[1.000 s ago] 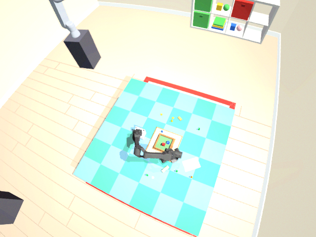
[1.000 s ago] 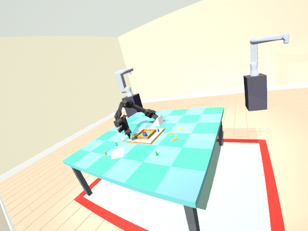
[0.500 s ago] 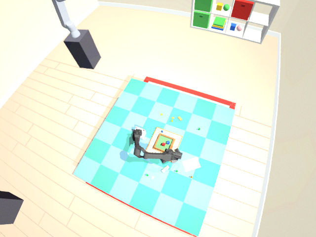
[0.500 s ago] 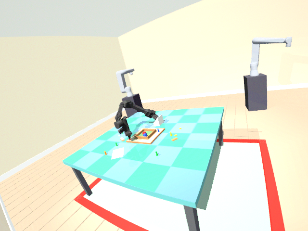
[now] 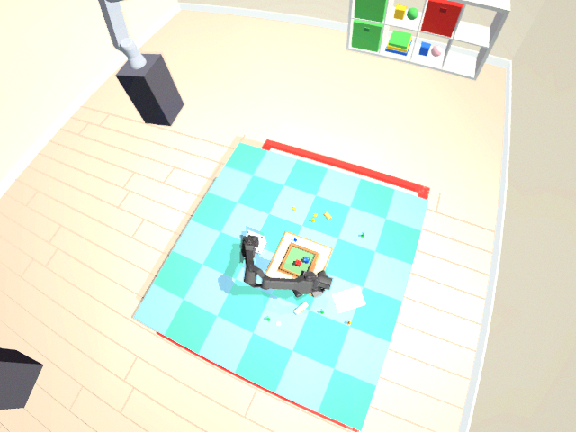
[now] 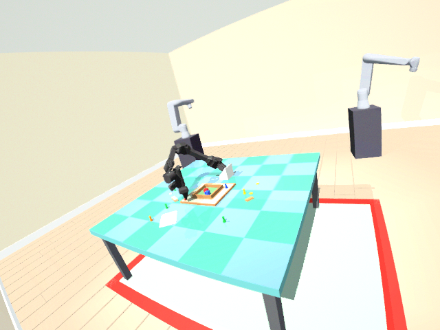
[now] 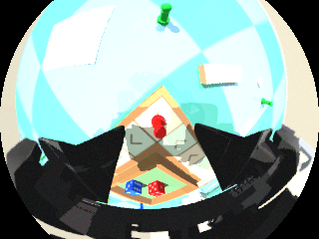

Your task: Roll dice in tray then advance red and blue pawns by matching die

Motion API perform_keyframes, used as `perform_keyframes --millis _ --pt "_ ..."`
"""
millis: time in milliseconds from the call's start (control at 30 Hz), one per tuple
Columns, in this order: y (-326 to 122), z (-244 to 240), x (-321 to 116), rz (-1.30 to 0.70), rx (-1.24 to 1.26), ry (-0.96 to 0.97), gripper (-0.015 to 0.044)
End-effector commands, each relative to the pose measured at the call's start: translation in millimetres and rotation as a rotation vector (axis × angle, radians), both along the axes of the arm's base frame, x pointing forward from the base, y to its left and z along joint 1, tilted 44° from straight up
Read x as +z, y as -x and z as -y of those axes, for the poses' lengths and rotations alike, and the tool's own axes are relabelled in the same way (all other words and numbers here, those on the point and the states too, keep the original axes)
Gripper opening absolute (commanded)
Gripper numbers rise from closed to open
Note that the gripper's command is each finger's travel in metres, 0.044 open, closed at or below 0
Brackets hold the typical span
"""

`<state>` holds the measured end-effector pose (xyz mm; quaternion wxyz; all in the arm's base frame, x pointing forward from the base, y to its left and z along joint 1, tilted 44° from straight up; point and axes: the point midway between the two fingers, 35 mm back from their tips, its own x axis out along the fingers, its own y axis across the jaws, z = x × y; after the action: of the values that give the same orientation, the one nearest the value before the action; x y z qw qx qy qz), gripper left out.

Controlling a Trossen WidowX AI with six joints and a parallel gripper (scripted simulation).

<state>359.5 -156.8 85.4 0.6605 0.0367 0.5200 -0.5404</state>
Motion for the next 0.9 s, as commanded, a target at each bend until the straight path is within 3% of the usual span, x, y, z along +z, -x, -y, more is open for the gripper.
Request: perform_keyframes --millis 0,133,433,733,867 --pt "-5 -22 22 0.005 0.005 0.001 0.044" --pt "-6 -29 30 0.003 0.005 0.002 0.044" --pt "21 -136 -46 -0.031 0.066 -0.058 0.0204" --pt "127 -223 -117 -0.1 0.112 -0.037 0.02" --pt "136 -228 -123 -0.104 0.114 -0.03 0.02"
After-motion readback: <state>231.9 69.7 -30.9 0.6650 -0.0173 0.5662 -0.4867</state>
